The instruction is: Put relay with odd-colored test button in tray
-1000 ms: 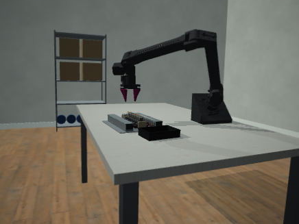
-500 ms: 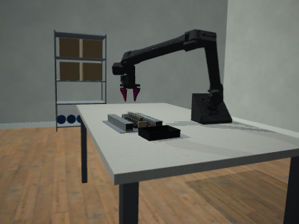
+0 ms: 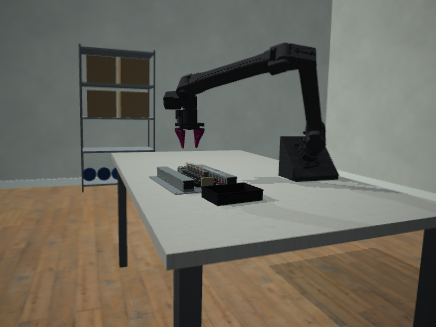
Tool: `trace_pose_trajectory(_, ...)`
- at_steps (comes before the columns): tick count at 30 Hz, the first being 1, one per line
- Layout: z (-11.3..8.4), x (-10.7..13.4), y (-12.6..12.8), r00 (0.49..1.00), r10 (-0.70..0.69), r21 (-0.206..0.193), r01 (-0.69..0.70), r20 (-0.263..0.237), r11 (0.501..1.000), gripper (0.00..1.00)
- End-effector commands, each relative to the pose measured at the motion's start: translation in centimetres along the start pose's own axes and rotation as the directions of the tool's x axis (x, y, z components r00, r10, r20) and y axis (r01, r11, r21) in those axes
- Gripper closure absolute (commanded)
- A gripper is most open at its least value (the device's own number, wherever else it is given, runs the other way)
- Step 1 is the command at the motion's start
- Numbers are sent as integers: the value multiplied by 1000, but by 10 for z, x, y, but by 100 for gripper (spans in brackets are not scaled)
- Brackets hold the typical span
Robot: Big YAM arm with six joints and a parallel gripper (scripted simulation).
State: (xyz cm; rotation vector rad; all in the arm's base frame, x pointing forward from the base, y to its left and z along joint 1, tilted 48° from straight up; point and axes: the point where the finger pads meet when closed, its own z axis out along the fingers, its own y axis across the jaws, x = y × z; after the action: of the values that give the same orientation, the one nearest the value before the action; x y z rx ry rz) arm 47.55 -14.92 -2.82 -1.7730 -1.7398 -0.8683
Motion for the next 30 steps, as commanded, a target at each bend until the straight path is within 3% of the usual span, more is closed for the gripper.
trace_pose_trajectory(1,-22,13,25,997,-64,-31,65,32,997,41)
trace_pose_trajectory(24,-22,13,24,998,-61,-32,62,31,998,41)
trace_pose_trajectory(30,-4,43,13,999,-44,-25,44,22,999,41)
